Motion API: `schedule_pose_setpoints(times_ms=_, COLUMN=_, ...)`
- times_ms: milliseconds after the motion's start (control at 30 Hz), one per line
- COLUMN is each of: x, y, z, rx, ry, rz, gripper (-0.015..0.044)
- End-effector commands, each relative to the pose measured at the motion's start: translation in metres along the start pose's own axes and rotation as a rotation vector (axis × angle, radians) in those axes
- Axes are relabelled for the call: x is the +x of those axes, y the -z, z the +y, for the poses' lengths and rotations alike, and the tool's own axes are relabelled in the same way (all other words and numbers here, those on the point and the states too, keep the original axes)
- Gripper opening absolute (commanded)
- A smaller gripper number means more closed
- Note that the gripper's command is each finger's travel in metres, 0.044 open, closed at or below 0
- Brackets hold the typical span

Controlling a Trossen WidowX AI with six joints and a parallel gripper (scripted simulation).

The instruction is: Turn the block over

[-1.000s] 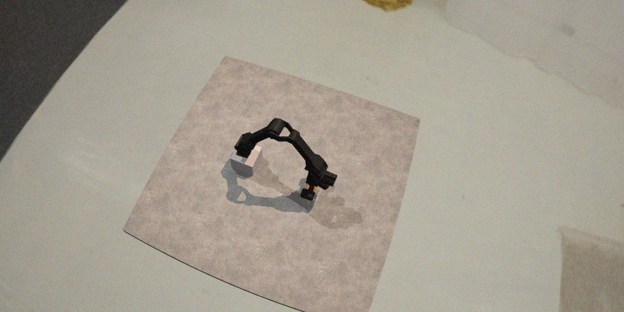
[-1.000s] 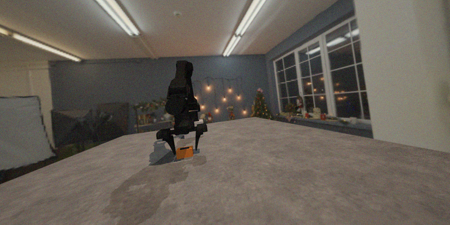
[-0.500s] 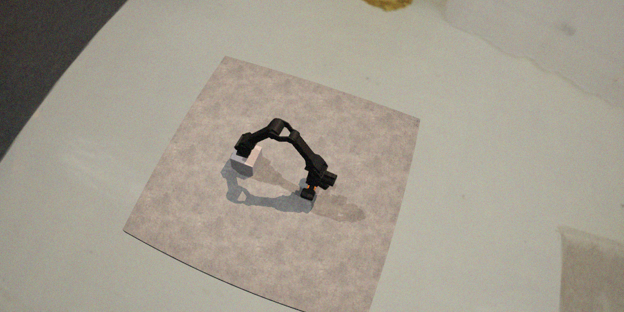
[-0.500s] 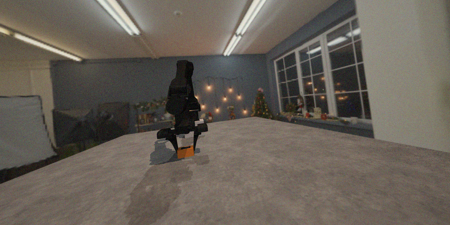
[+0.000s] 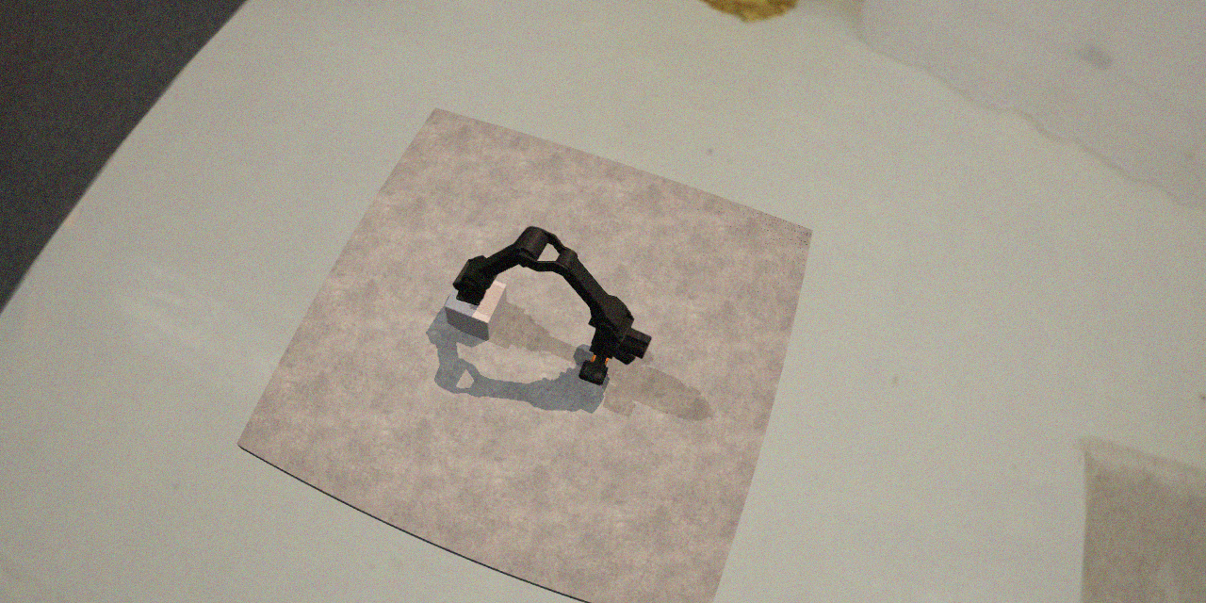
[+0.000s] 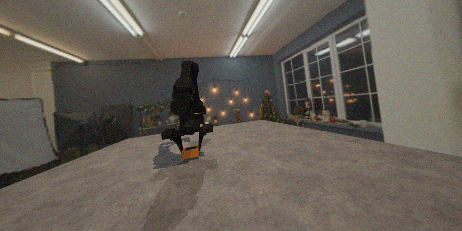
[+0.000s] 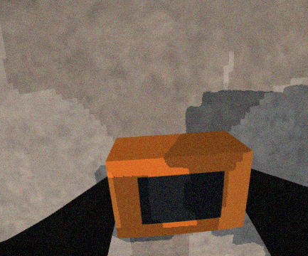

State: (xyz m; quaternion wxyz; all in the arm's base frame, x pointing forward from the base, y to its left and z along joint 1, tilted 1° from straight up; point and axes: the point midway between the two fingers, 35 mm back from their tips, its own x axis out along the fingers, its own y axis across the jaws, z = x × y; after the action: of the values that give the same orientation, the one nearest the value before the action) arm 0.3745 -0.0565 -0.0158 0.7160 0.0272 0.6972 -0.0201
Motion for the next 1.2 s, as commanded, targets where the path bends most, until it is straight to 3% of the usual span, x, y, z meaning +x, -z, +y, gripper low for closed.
schedule_pose_setpoints(times_ms=0, x=-0.018, y=-0.005, z=-0.001, rx=-0.001, ry=0.005, rz=-0.026, gripper=0.0000)
schedule_pose_setpoints(times_ms=200, x=-0.016, y=-0.006, z=-0.001, rx=0.000, ry=0.005, rz=-0.049, gripper=0.0000)
schedule_pose_setpoints(times_ms=1167, x=-0.006, y=-0.004, z=-0.002, rx=0.000, ry=0.004, rz=-0.494, gripper=0.0000)
